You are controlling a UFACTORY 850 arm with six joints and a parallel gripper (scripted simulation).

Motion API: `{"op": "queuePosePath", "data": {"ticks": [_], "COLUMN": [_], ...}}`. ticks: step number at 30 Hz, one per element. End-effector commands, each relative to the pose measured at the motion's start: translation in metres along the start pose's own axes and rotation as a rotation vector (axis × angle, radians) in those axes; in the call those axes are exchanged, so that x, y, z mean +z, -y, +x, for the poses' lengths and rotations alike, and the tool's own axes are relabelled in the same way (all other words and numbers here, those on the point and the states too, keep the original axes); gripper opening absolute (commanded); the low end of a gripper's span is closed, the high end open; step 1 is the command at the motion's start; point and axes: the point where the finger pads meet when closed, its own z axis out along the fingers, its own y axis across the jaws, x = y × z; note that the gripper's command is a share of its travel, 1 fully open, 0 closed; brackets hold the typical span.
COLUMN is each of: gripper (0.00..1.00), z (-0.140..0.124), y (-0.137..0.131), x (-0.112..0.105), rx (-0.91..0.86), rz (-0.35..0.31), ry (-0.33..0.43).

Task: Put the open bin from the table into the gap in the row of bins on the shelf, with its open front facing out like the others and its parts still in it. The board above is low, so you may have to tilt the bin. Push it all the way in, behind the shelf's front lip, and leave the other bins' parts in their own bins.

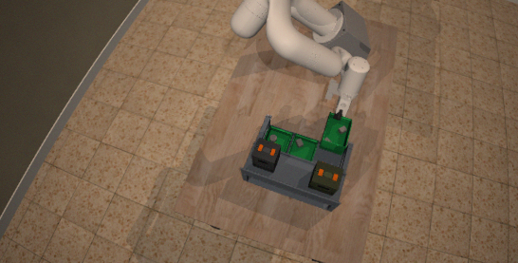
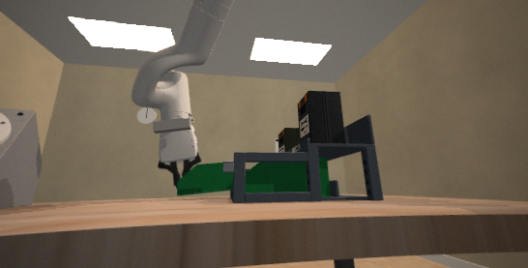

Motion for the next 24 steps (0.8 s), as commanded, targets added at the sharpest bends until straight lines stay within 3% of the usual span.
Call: {"op": "queuePosePath", "data": {"ticks": [1, 24], "gripper": [0.0, 0.0], "z": [0.0, 0.0], "y": [0.002, 0.003], "x": [-0.006, -0.018], "rx": [0.001, 0.001], "rz": [0.001, 0.001], "ry": [0.001, 0.001]}}
